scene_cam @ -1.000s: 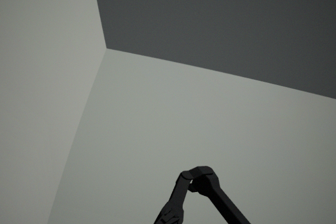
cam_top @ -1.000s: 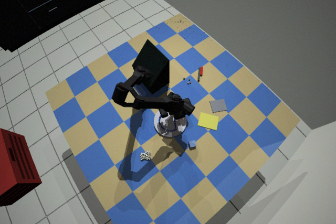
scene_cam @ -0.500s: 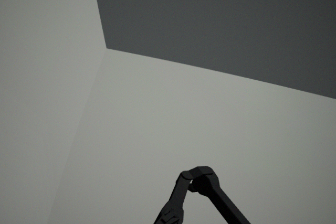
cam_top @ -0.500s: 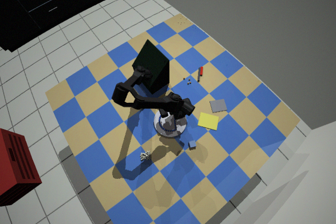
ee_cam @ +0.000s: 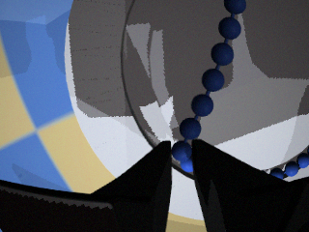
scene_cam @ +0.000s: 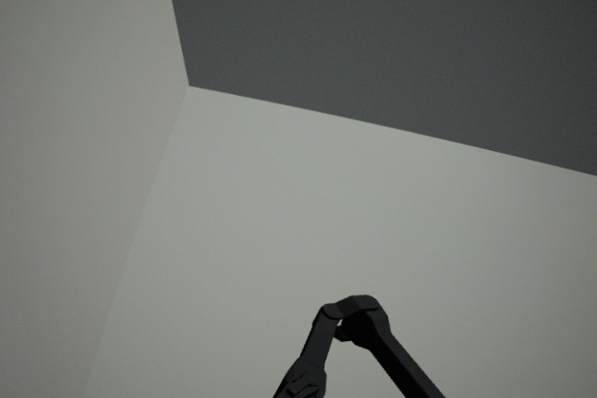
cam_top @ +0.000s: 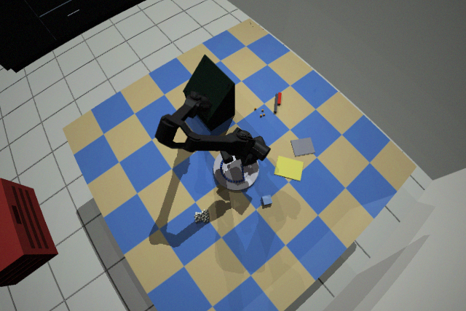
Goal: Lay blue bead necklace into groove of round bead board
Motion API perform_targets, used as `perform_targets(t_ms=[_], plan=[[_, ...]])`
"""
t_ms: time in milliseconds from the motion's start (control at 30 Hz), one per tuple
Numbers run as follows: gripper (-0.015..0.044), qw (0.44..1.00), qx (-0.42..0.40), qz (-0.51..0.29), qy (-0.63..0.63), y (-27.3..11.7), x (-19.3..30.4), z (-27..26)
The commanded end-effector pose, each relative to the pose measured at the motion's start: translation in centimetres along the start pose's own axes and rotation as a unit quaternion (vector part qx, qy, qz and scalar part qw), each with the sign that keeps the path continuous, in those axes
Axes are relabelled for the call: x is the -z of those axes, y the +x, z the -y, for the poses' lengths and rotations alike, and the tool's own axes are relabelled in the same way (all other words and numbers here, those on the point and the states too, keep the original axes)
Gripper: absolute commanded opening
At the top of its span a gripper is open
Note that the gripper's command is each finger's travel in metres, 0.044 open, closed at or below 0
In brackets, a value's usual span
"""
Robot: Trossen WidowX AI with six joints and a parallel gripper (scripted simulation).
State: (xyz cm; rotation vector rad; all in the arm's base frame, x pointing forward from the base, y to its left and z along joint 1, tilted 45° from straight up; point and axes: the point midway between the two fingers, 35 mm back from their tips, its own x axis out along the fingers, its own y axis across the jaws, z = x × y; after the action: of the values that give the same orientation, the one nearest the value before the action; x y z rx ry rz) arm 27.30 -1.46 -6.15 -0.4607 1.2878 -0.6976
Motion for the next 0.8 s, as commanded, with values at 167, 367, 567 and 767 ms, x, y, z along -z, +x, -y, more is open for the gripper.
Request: perform_targets(t_ms=[167, 367, 567, 767], plan=[[0.0000, 1.000, 0.000, 0.000, 0.001, -0.03, -0.02, 0.00], [0.0000, 1.000, 0.000, 0.000, 0.001, -0.03, -0.02, 0.00], [0.0000, 1.000, 0.001, 0.002, -0.004, -0.61, 0.04, 0.02], [0.0000, 1.000, 0.001, 0.002, -0.004, -0.59, 0.31, -0.49]])
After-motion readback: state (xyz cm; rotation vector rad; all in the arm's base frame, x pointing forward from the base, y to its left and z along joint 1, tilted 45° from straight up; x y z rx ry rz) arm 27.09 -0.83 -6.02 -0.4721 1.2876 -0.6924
